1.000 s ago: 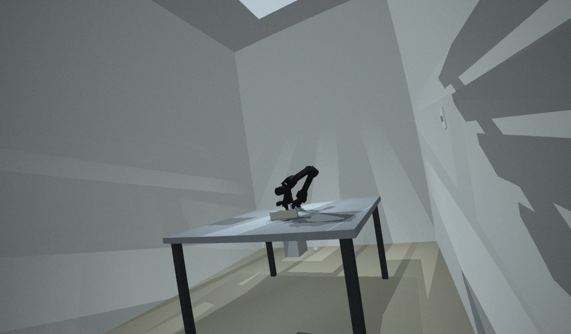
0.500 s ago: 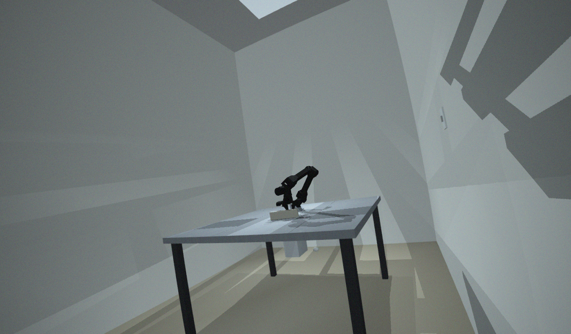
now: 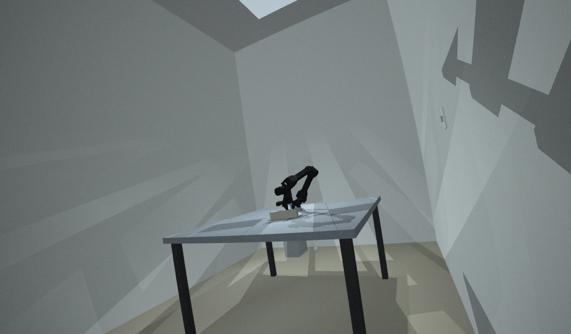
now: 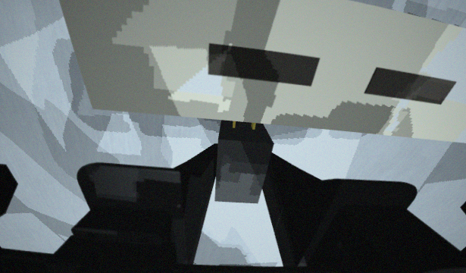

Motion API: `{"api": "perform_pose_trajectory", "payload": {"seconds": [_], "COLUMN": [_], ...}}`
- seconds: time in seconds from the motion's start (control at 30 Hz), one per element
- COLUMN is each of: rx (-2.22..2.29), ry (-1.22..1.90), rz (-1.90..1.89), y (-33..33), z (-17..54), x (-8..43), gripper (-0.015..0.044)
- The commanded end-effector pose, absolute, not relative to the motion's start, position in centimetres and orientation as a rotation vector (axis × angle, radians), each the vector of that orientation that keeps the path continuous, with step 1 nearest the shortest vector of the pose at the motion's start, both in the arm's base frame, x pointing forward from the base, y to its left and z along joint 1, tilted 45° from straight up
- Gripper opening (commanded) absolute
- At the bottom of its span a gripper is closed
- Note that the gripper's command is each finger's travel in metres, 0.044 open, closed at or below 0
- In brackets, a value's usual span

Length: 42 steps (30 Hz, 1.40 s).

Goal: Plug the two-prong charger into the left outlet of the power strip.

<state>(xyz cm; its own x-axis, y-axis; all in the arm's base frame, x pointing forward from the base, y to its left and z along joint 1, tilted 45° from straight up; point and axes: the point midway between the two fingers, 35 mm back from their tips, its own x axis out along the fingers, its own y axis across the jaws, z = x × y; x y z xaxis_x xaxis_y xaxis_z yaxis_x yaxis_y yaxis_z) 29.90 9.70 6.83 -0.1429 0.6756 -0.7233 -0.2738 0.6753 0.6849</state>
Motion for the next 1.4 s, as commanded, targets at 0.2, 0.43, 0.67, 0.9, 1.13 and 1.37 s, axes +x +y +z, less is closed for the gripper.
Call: {"api": "perform_pose_trajectory", "payload": {"seconds": [0.2,0.43,0.67,0.9,1.13,1.37], "rx": [0.355,0.355,0.355,0.355,0.355,0.355], "ry": [1.498,1.498,1.498,1.498,1.498,1.498], "rz": [0.851,0.851,0.851,0.851,0.851,0.851], "y": [9.78,9.81,9.83,9.87,9.90,9.92], "z": [7.02,7.04,7.06,7.08,7.10,7.13], "x": [30.25,30.37,30.49,30.61,30.72,30.77], "gripper": [0.0000,0.0000,0.0000,0.0000,0.0000,0.0000]}}
